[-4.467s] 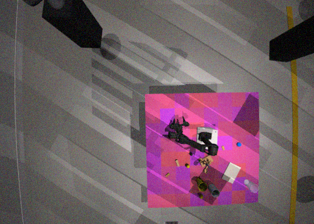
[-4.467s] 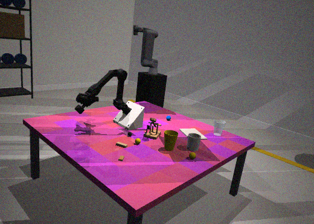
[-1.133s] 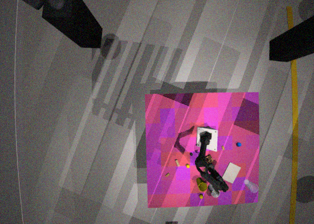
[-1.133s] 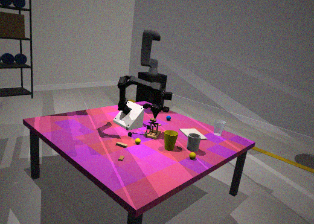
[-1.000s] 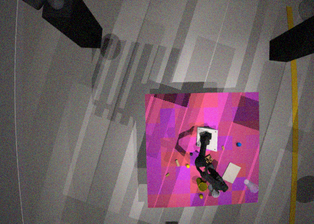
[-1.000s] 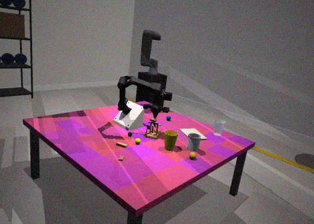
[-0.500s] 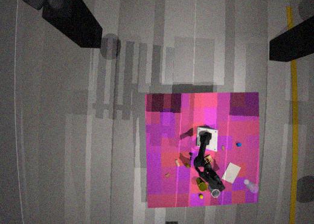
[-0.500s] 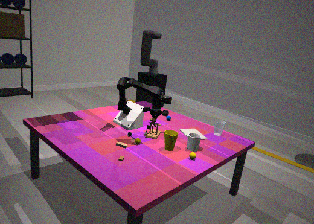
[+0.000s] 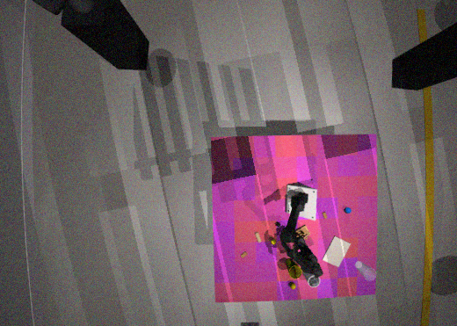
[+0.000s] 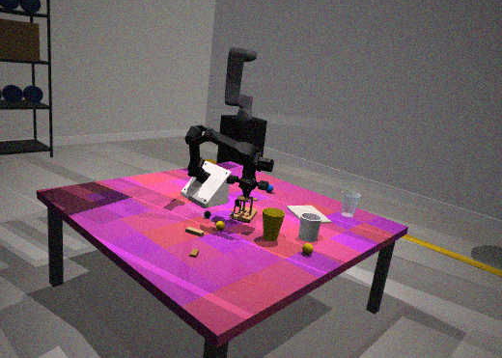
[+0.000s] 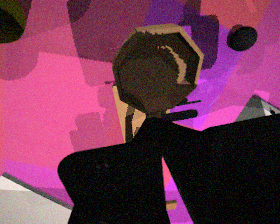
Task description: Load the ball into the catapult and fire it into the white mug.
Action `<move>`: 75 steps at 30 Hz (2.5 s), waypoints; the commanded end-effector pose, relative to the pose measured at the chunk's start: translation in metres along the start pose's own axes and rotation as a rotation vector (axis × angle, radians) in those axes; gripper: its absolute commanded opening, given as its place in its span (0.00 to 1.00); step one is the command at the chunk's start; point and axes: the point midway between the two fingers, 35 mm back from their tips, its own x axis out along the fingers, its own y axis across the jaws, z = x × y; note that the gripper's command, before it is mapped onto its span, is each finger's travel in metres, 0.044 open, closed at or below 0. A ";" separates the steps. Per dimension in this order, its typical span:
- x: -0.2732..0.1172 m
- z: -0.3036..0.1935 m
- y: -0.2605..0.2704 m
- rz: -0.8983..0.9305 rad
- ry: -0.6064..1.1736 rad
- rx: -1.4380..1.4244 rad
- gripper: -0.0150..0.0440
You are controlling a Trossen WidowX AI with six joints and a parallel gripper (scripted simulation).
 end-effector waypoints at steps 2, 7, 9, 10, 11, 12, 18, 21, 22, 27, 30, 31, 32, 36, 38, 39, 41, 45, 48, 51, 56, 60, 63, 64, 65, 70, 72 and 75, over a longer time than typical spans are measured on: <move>0.007 0.005 0.000 0.002 -0.008 0.001 0.25; 0.014 0.009 0.000 0.002 -0.008 0.001 0.25; 0.017 0.010 0.000 0.002 -0.008 0.001 0.25; 0.019 0.011 0.000 0.002 -0.008 0.001 0.25; 0.020 0.012 0.000 0.002 -0.009 0.001 0.25; 0.020 0.012 0.000 0.002 -0.009 0.001 0.25; 0.028 0.014 0.000 0.002 -0.009 0.001 0.25; 0.033 0.015 0.000 0.002 -0.009 0.001 0.25; 0.035 0.016 0.000 0.002 -0.009 0.001 0.25; 0.041 0.017 0.000 0.001 -0.009 0.001 0.25; 0.045 0.017 0.000 0.001 -0.009 0.001 0.25; 0.047 0.018 0.000 0.001 -0.009 0.001 0.25; 0.048 0.018 0.000 0.001 -0.009 0.001 0.25; 0.055 0.018 0.000 0.001 -0.010 0.001 0.25; 0.045 0.016 0.002 0.013 -0.003 0.000 0.25; 0.045 0.016 0.002 0.013 -0.003 0.000 0.25; 0.045 0.016 0.002 0.013 -0.003 0.000 0.25; 0.045 0.016 0.002 0.013 -0.003 0.000 0.25; 0.031 0.027 0.001 0.007 -0.007 0.001 0.39; 0.007 0.046 -0.003 -0.003 -0.013 0.002 0.52; 0.021 0.035 -0.001 -0.008 -0.004 -0.010 0.74; 0.002 0.036 0.002 -0.004 -0.002 -0.009 0.92; -0.040 0.036 0.005 0.001 -0.001 -0.006 1.00; -0.054 0.036 0.004 0.001 -0.001 -0.005 1.00; -0.068 0.036 0.003 0.002 -0.002 -0.004 1.00; -0.060 0.038 0.003 0.008 -0.007 -0.024 1.00; -0.059 0.035 0.004 0.007 -0.007 -0.087 1.00; -0.058 0.031 0.004 0.007 -0.007 -0.191 1.00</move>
